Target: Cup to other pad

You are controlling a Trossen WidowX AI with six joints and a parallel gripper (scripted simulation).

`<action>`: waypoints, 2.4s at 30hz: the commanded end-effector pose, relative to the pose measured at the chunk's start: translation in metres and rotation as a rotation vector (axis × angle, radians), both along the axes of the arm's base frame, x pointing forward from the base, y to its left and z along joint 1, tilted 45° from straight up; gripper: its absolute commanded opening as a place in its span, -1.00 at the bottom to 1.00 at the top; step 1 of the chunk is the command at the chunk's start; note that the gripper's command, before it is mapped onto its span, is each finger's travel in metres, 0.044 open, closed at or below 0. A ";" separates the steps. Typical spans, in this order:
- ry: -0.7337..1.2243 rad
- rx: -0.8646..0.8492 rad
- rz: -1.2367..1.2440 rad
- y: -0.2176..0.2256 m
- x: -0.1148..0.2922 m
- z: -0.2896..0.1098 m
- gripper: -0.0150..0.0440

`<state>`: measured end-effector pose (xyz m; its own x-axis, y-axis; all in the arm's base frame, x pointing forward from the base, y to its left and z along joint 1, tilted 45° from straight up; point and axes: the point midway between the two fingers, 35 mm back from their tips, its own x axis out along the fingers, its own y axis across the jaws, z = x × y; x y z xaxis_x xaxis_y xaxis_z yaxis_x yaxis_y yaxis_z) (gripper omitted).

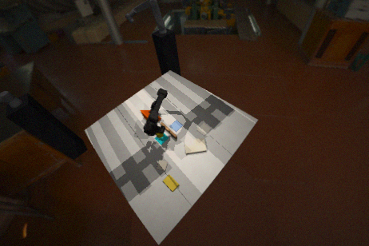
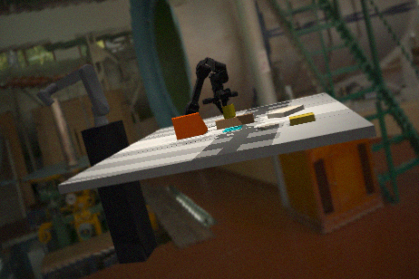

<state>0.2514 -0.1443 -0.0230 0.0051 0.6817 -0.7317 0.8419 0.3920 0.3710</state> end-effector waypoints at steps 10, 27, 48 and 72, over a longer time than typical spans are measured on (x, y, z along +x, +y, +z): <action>0.008 0.010 -0.002 0.014 -0.001 -0.015 -0.49; 0.008 0.011 -0.002 0.030 -0.001 -0.031 -0.49; 0.000 0.004 0.002 0.038 -0.001 -0.039 -0.49; 0.001 0.004 0.002 0.036 0.000 -0.037 0.01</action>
<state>0.2508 -0.1073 -0.0612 0.0048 0.6854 -0.7282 0.8426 0.3894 0.3720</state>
